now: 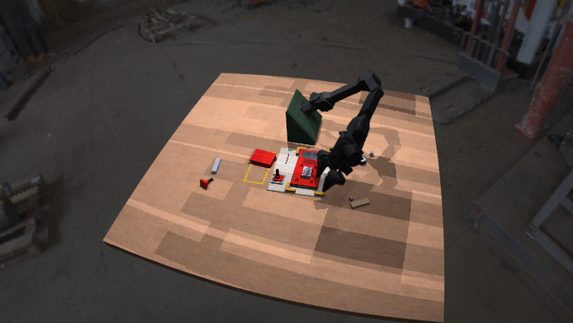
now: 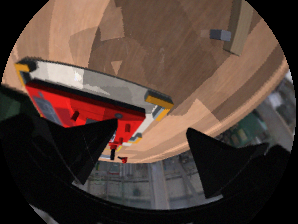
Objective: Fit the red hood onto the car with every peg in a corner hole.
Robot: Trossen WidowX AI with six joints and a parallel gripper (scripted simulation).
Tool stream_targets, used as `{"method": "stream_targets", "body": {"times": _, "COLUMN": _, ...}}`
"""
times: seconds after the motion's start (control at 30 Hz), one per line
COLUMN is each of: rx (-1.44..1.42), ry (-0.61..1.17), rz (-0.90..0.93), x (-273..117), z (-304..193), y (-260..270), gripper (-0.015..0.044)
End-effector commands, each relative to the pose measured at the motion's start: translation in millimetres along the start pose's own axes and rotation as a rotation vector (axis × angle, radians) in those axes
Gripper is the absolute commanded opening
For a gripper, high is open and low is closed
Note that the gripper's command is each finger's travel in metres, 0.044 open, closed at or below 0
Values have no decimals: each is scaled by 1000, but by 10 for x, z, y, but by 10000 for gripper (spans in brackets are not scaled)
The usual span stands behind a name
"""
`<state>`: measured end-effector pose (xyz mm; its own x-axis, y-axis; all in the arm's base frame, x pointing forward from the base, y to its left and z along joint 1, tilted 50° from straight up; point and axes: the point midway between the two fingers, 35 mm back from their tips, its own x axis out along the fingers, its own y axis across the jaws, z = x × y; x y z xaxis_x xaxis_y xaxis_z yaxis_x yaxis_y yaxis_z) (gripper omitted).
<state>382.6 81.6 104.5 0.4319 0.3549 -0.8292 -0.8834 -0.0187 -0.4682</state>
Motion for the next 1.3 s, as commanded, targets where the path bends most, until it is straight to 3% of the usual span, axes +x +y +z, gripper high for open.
{"method": "stream_targets", "body": {"times": 0.0, "rx": 60, "ry": 7, "rz": 124, "x": 165, "z": -574, "y": 223, "gripper": 440}}
{"method": "stream_targets", "body": {"times": 0.3, "rx": 238, "ry": -134, "rz": 344, "x": 354, "z": -1671, "y": 1042, "gripper": 440}}
{"method": "stream_targets", "body": {"times": 0.53, "rx": 443, "ry": -380, "rz": 363, "x": 318, "z": -2178, "y": 1866, "gripper": 440}}
{"method": "stream_targets", "body": {"times": 1.27, "rx": 488, "ry": -435, "rz": 342, "x": 399, "z": -2220, "y": 2059, "gripper": 440}}
